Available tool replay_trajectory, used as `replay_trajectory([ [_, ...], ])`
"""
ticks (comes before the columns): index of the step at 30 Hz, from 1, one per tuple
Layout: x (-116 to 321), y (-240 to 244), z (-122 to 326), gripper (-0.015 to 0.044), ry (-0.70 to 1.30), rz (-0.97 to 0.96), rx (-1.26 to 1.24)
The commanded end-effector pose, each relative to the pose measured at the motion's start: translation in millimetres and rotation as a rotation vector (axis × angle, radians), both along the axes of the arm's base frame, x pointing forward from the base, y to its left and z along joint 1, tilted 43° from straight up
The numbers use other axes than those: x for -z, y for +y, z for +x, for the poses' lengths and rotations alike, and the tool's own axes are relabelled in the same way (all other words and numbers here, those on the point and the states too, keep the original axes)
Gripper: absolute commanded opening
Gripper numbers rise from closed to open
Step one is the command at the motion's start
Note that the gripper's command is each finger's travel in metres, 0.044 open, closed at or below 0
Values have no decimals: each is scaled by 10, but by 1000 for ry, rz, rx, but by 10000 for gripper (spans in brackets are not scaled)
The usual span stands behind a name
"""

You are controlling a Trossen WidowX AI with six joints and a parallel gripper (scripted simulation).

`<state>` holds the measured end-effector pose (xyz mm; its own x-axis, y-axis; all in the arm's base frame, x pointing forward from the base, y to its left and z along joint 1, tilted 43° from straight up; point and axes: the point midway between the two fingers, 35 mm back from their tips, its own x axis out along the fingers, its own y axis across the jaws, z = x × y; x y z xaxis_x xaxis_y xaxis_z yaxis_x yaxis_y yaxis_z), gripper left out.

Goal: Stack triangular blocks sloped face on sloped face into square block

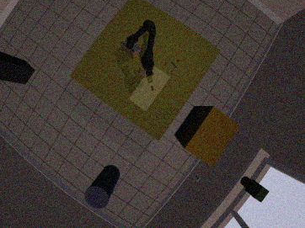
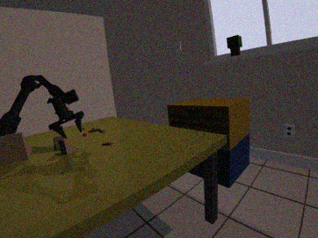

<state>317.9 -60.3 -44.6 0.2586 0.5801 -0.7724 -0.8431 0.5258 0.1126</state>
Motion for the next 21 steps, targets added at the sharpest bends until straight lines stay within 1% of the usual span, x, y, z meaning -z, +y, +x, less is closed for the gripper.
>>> replay_trajectory([
  [1, 222, -328, -355, 440, 104, 189, 162],
  [7, 407, -697, -845, 440, 170, 491, 443],
  [9, 433, -763, -945, 440, 172, 559, 508],
  [21, 480, -726, -918, 440, 174, 563, 519],
])
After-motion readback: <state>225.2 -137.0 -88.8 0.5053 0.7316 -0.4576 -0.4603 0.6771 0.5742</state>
